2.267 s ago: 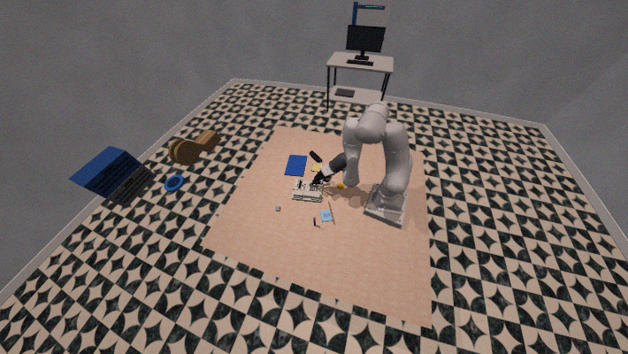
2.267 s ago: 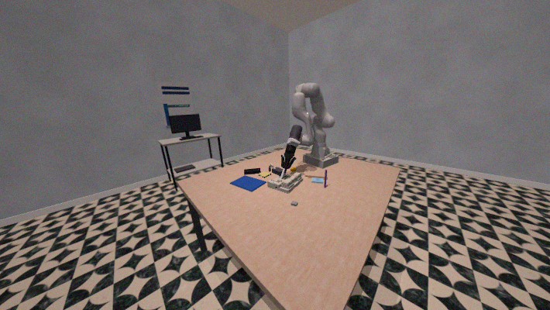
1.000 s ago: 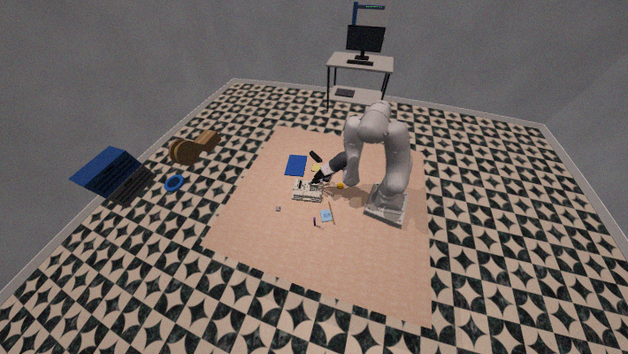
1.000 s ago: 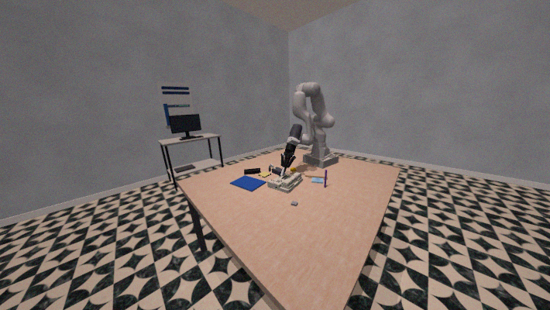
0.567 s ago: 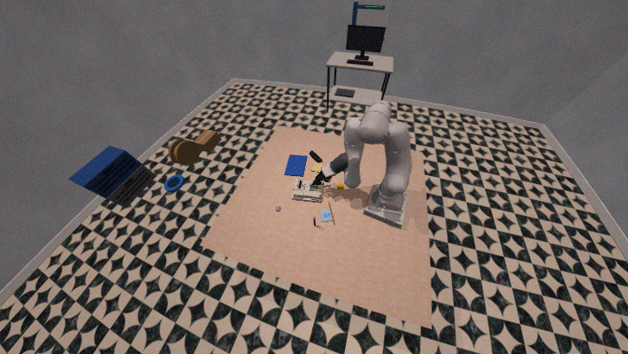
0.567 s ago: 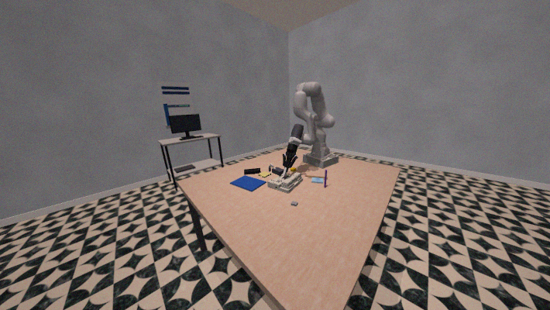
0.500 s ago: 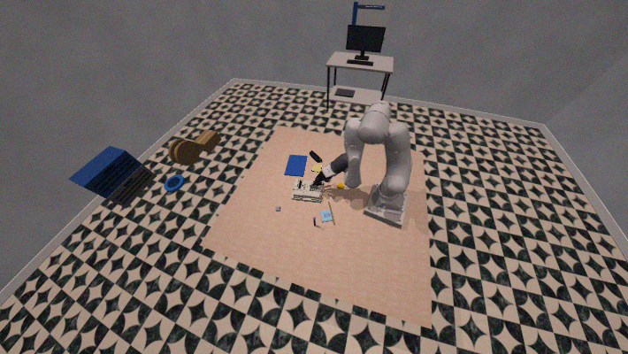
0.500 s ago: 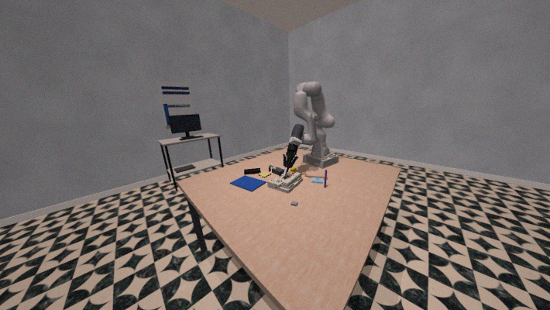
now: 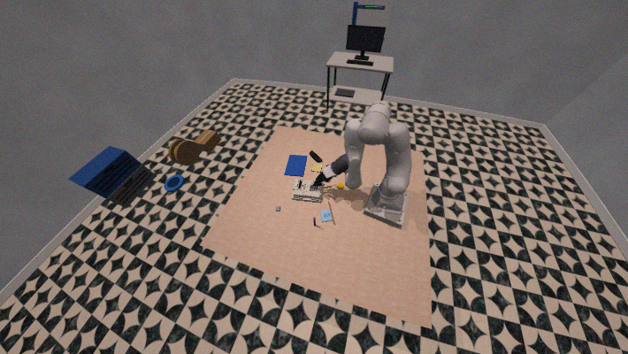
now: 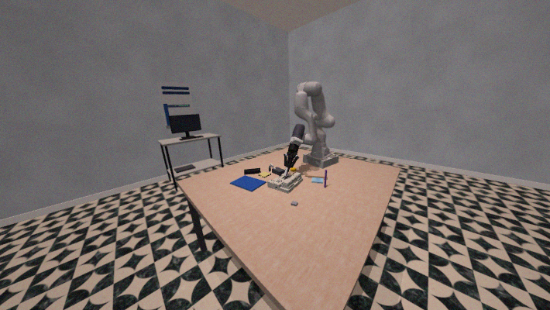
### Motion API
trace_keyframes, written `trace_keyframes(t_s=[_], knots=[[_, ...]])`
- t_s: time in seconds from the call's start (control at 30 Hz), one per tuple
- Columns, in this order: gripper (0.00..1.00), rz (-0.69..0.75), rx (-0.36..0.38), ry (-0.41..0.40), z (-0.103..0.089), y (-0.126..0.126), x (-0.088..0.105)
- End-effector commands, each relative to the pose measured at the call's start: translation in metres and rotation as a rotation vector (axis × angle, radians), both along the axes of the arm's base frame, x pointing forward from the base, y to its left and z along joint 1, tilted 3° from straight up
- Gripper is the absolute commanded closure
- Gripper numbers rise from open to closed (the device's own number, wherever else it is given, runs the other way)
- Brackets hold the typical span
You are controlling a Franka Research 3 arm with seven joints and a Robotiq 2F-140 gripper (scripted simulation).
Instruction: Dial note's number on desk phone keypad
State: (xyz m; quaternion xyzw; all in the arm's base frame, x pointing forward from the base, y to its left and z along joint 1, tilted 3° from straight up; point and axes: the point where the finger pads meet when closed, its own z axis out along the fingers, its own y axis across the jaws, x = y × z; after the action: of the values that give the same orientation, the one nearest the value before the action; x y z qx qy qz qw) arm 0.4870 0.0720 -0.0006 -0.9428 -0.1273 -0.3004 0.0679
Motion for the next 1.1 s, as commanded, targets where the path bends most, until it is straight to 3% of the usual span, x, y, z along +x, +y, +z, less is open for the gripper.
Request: trace_keyframes(t_s=[0.0, 1.07], knots=[[1.00, 0.002, -0.003, -0.004, -0.0011, -0.0006, 0.0002], [1.00, 0.002, -0.003, -0.004, -0.0067, -0.0004, 0.0002]])
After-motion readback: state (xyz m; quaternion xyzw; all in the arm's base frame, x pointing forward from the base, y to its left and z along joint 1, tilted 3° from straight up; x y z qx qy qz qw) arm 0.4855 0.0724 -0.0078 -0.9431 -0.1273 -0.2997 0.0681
